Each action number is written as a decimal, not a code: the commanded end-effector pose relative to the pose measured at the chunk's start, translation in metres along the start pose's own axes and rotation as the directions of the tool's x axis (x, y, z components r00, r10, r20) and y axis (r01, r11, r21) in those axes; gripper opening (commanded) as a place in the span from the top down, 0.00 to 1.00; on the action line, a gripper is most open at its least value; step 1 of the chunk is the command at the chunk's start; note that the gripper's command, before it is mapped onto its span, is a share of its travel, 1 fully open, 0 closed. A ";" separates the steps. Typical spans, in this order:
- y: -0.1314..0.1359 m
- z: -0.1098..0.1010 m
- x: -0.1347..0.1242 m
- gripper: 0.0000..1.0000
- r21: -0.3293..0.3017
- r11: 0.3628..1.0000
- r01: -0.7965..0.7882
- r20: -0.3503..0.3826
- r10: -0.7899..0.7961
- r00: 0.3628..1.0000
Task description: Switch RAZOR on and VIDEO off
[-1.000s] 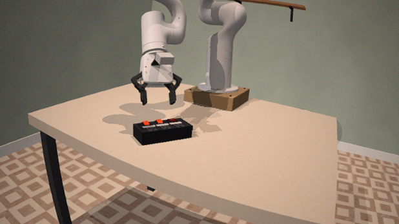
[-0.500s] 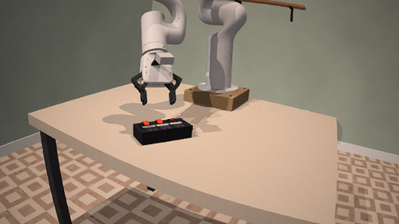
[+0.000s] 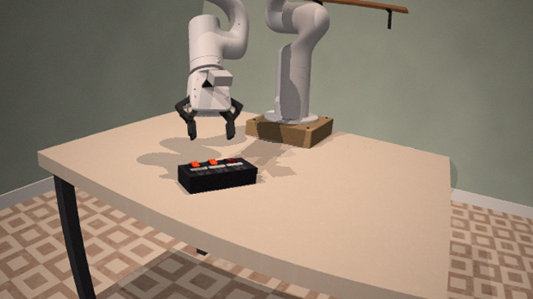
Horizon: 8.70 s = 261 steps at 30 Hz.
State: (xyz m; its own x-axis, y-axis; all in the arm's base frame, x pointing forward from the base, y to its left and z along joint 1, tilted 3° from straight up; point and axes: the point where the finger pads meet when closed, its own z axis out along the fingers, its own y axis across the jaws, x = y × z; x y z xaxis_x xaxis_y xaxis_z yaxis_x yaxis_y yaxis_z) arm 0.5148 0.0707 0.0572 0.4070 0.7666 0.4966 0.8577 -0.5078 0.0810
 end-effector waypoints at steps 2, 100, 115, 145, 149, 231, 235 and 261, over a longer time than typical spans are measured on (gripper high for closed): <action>0.001 0.000 0.001 0.00 -0.001 1.000 0.001 -0.001 -0.001 1.000; -0.009 -0.063 0.040 0.00 -0.405 0.582 -0.705 0.338 0.812 0.476; -0.010 -0.061 0.039 0.00 -0.375 0.648 -0.663 0.371 0.760 0.534; -0.037 -0.018 0.024 0.00 0.276 0.861 0.427 0.461 -0.508 0.727; -0.042 -0.012 0.021 0.00 0.362 0.732 0.577 0.396 -0.681 0.616; -0.049 0.011 0.009 1.00 0.518 -0.108 0.848 -0.095 -0.993 -0.068; -0.050 0.014 0.007 1.00 0.518 -0.108 0.848 -0.095 -0.993 -0.068; -0.050 0.034 -0.006 1.00 0.518 -0.108 0.848 -0.095 -0.993 -0.068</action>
State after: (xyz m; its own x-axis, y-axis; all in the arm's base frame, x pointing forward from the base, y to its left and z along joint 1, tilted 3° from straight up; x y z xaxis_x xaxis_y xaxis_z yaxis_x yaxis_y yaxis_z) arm 0.4790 0.1050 0.0221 -0.9094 0.4148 -0.0305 0.4158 0.9087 -0.0365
